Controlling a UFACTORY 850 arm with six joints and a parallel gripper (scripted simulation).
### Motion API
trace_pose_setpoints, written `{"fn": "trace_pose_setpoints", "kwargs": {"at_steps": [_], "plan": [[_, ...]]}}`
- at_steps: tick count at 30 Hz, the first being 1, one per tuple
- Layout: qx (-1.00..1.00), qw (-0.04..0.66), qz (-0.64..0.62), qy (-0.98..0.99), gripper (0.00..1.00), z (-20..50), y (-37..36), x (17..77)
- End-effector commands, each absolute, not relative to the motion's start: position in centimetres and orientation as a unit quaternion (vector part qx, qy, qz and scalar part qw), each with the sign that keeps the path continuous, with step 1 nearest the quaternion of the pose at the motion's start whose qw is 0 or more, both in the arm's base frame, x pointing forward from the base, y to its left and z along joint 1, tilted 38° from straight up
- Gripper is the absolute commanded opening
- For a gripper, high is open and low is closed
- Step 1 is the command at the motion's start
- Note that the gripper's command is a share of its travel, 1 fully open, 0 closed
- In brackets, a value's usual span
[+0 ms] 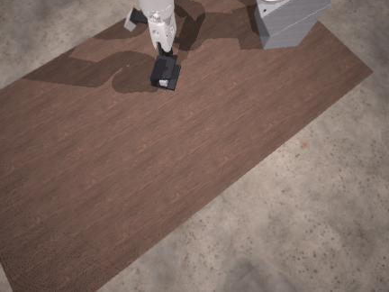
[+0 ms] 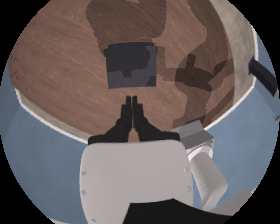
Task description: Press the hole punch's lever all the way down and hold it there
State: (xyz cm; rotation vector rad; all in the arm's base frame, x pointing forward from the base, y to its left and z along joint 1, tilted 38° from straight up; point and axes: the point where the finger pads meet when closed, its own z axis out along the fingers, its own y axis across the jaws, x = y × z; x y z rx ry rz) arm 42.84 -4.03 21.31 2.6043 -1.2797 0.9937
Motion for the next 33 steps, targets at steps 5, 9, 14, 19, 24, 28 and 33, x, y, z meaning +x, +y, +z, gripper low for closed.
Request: {"fn": "trace_pose_setpoints", "kwargs": {"at_steps": [5, 9, 14, 19, 24, 28, 33], "plan": [[0.848, 0.037, 0.324, -0.417, 0.00, 21.3, -4.0, 42.9], [0.848, 0.037, 0.324, -0.417, 0.00, 21.2, -4.1, 43.0], [0.848, 0.037, 0.324, -0.417, 0.00, 20.9, -4.2, 43.1], [0.848, 0.037, 0.324, -0.417, 0.00, 20.7, -4.3, 43.3], [0.848, 0.037, 0.324, -0.417, 0.00, 20.1, -4.5, 43.6], [0.848, 0.037, 0.324, -0.417, 0.00, 19.6, -4.7, 44.0], [0.848, 0.037, 0.324, -0.417, 0.00, 18.9, -5.1, 44.5]]}}
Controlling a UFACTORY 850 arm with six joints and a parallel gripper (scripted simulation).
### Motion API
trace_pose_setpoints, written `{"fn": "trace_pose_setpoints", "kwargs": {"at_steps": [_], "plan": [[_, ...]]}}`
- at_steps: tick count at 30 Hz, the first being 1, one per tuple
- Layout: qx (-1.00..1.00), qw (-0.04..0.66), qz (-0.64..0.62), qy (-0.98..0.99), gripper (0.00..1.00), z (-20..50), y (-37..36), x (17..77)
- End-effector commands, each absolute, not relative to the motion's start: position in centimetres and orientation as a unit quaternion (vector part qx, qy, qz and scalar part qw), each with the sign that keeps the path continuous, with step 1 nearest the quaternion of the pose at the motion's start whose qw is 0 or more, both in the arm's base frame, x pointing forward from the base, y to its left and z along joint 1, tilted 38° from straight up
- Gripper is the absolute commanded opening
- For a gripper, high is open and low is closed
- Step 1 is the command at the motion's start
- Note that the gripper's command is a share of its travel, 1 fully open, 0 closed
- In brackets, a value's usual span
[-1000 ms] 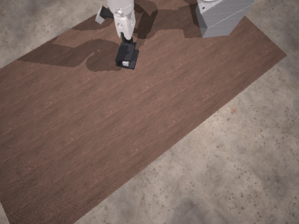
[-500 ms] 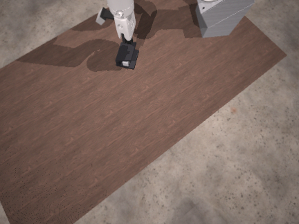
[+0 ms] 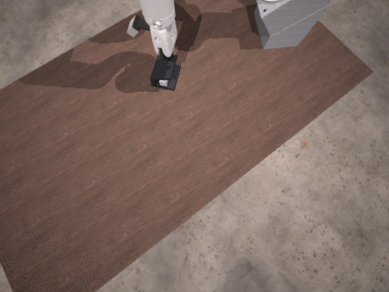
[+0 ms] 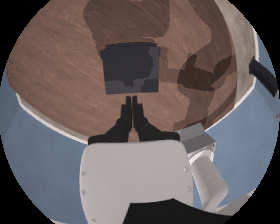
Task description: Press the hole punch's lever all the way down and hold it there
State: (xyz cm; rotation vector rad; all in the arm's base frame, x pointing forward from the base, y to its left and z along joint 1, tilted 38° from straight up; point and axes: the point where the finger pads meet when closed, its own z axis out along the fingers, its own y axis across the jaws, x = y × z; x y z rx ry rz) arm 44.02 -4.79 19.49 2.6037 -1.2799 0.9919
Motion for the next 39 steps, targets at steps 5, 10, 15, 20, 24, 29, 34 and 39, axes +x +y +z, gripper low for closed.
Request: {"fn": "trace_pose_setpoints", "kwargs": {"at_steps": [5, 10, 15, 20, 24, 29, 34, 39], "plan": [[0.848, 0.037, 0.324, -0.417, 0.00, 18.4, -5.3, 44.8], [0.848, 0.037, 0.324, -0.417, 0.00, 17.7, -5.6, 45.3], [0.848, 0.037, 0.324, -0.417, 0.00, 17.0, -5.8, 45.7], [0.848, 0.037, 0.324, -0.417, 0.00, 16.8, -6.0, 45.9], [0.848, 0.037, 0.324, -0.417, 0.00, 16.5, -6.1, 46.0], [0.848, 0.037, 0.324, -0.417, 0.00, 16.4, -6.1, 46.1], [0.848, 0.037, 0.324, -0.417, 0.00, 16.4, -6.1, 46.1], [0.848, 0.037, 0.324, -0.417, 0.00, 16.4, -6.1, 46.1]]}}
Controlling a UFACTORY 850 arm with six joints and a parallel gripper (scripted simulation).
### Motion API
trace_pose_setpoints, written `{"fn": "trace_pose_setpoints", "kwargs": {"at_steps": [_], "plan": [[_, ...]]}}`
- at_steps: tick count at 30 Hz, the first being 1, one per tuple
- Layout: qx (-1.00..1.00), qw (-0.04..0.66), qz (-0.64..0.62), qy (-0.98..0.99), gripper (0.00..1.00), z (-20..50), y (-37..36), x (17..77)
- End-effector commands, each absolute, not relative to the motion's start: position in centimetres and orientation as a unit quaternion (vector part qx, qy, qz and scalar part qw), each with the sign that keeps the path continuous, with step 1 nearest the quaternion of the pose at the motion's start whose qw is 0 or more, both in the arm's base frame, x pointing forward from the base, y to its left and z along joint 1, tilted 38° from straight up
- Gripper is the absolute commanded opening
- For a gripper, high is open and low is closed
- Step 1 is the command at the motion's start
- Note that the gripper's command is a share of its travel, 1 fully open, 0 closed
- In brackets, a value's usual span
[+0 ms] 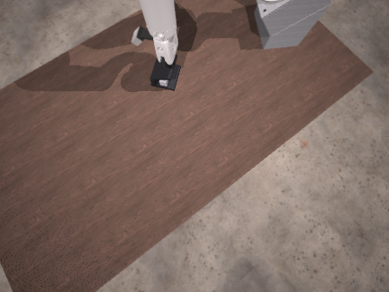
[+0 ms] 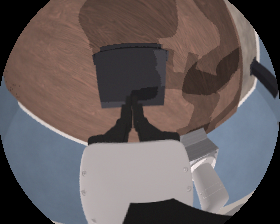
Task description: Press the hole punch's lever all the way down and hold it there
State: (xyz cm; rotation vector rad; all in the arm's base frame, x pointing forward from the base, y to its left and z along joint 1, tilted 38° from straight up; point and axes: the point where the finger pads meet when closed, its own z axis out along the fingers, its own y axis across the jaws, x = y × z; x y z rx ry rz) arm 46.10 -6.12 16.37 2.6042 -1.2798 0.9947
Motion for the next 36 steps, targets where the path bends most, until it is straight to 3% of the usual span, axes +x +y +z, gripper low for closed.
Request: {"fn": "trace_pose_setpoints", "kwargs": {"at_steps": [1, 36], "plan": [[0.848, 0.037, 0.324, -0.417, 0.00, 16.39, -6.11, 46.12], [0.848, 0.037, 0.324, -0.417, 0.00, 15.52, -6.49, 46.70]]}}
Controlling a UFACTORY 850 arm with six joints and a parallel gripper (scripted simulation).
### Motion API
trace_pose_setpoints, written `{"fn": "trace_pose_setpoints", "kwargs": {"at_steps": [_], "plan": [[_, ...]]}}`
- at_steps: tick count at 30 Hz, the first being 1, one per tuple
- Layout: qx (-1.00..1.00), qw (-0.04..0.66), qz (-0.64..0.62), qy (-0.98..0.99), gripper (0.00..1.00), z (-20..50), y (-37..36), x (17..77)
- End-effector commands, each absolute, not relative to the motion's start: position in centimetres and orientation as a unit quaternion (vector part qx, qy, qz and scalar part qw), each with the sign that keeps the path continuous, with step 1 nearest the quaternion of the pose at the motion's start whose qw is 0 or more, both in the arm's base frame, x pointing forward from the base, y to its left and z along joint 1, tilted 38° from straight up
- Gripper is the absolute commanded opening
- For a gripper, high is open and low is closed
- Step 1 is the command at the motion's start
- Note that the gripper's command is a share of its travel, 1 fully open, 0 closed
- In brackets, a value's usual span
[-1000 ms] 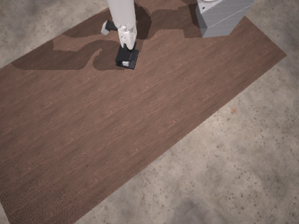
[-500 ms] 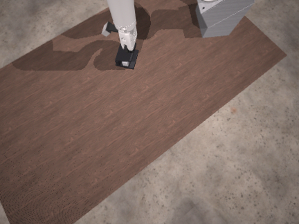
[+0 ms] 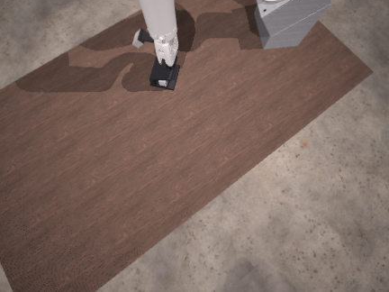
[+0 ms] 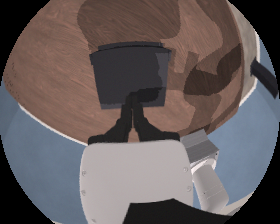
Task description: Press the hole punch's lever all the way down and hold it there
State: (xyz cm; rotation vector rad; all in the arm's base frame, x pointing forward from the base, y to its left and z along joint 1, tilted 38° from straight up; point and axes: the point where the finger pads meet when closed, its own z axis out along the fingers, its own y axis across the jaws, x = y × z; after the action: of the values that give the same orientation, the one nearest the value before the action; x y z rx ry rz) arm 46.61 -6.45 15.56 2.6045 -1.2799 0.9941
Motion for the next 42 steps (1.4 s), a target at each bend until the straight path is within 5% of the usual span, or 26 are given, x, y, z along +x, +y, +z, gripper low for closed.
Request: {"fn": "trace_pose_setpoints", "kwargs": {"at_steps": [1, 42], "plan": [[0.848, 0.037, 0.324, -0.417, 0.00, 15.4, -6.5, 46.7], [0.848, 0.037, 0.324, -0.417, 0.00, 14.0, -7.1, 47.7]]}}
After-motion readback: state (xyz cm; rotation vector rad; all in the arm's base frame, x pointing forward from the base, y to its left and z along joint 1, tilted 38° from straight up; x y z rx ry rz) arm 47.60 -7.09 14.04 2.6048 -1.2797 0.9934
